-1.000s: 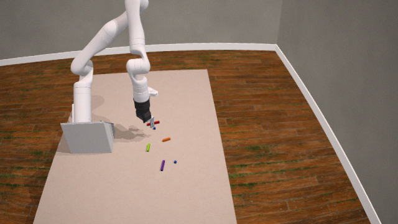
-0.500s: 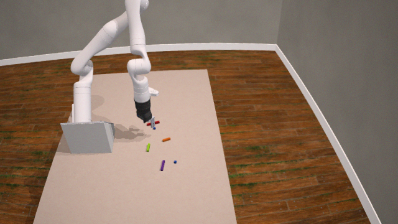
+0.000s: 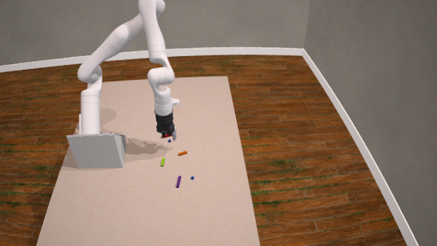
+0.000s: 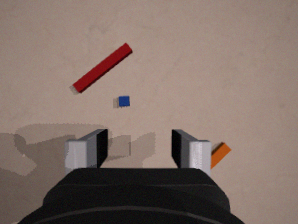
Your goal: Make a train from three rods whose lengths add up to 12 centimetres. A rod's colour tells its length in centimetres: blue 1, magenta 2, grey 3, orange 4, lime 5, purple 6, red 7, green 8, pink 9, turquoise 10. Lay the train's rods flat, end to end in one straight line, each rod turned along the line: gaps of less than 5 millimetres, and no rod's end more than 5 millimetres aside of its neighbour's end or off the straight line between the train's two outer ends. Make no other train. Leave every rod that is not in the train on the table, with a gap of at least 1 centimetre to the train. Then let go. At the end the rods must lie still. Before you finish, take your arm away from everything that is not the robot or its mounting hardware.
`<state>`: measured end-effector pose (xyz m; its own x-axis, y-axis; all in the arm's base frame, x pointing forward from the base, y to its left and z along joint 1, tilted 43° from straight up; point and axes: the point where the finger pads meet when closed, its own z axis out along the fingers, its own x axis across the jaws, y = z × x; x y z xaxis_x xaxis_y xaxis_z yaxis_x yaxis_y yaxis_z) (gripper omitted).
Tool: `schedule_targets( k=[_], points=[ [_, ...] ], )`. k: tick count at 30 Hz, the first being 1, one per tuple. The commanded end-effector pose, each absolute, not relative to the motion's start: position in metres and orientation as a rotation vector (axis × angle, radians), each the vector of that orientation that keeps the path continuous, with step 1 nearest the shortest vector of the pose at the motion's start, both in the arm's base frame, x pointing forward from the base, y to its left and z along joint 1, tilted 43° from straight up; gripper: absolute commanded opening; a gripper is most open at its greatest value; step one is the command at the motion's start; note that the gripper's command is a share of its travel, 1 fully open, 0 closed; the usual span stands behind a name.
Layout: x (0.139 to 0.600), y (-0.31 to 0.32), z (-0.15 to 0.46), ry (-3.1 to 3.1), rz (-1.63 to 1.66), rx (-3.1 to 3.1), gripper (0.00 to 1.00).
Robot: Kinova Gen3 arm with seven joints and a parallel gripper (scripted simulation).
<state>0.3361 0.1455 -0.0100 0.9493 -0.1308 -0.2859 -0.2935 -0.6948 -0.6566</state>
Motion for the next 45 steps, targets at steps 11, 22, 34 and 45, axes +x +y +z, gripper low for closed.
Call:
schedule_targets(
  k=[11,22,34,45],
  points=[
    [0.385,0.117,-0.045,-0.416,-0.028,-2.270,1.00],
    [0.416,0.077,-0.083,-0.949,-0.264,-2.136,1.00],
    [0.441,0.031,-0.122,-1.366,-0.436,-1.980,1.00],
    [0.452,0.006,-0.142,-1.548,-0.501,-1.897,1.00]
  ],
)
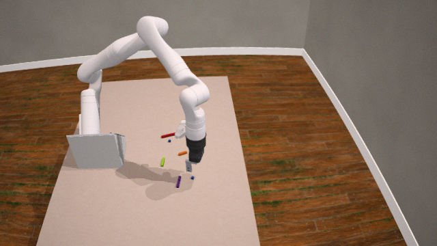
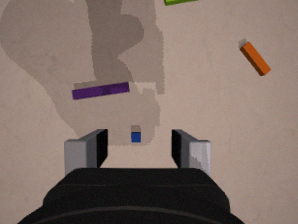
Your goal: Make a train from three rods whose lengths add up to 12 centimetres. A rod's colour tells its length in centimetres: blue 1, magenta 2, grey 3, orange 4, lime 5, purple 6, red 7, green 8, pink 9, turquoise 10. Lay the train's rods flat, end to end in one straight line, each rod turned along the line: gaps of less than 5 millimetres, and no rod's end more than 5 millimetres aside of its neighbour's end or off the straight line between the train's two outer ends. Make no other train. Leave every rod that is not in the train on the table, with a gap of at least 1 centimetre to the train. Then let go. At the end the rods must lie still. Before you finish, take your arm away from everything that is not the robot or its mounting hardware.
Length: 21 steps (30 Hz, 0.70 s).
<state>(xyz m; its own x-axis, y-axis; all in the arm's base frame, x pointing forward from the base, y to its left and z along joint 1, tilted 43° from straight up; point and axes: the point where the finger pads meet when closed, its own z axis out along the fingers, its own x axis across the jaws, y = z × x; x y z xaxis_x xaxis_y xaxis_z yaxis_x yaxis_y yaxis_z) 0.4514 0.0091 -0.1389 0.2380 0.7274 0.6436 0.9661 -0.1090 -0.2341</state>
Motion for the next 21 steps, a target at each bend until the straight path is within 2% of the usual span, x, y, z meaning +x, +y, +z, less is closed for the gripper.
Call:
schedule_targets(
  k=[1,8,9,21],
  points=[
    [0.4522,0.0063,-0.1422,-1.548,-0.501,-1.897,1.00],
    [0.4528,0.0047,-0.1434,-1.559,-0.505,-1.892,1.00],
    [0.4528,0.0047,-0.1434,-1.559,-0.505,-1.892,0.54],
    [0.4528,0.0047,-0.1434,-1.559,-0.505,-1.892,0.54]
  ],
)
